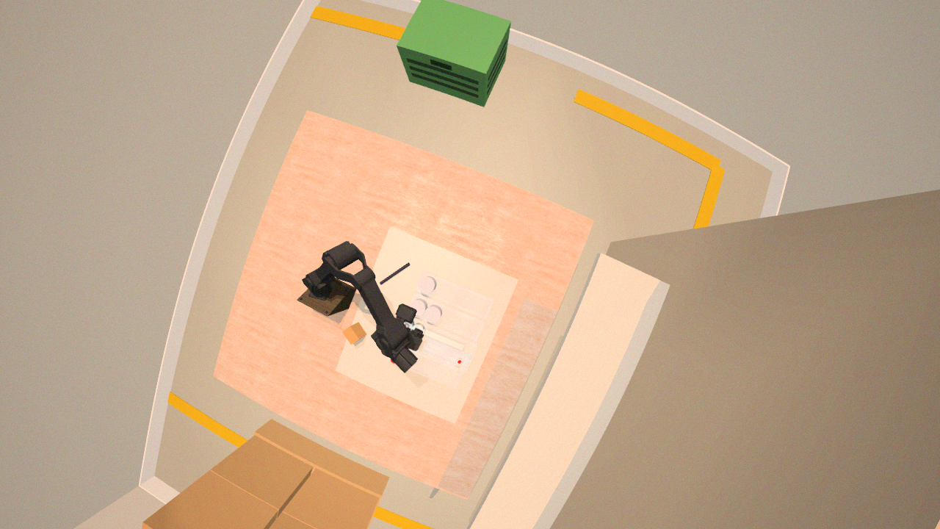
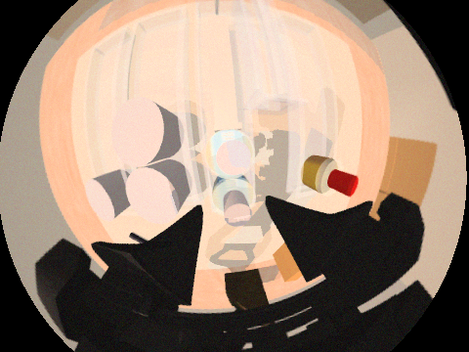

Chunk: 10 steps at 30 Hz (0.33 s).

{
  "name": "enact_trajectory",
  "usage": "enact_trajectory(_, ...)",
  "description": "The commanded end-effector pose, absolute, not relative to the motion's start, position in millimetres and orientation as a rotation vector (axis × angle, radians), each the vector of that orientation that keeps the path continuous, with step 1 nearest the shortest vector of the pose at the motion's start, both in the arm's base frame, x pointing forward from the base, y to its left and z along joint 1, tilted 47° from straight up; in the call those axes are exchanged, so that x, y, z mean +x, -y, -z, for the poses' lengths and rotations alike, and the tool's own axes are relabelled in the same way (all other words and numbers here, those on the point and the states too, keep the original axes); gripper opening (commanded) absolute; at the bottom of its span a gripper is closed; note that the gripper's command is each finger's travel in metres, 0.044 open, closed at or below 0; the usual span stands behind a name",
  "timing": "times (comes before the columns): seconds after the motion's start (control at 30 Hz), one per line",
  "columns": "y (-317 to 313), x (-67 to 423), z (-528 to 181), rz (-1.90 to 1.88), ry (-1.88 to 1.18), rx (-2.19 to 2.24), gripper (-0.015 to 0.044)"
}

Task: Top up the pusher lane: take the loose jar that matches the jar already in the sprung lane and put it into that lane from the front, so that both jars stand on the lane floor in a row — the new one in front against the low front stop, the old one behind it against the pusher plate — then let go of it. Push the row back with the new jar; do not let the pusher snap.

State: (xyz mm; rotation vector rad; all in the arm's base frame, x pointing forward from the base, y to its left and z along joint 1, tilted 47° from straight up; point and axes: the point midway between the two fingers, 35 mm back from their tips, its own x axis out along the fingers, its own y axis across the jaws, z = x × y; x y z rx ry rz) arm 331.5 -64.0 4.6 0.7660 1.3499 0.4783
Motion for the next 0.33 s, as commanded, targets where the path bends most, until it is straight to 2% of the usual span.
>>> enact_trajectory(0.0,63.4,319.9,-4.3,-0.478,-1.354,0.761,0.0303)
enact_trajectory(0.3,58.0,289.2,-3.1,-0.477,-1.356,0.761,0.0303)
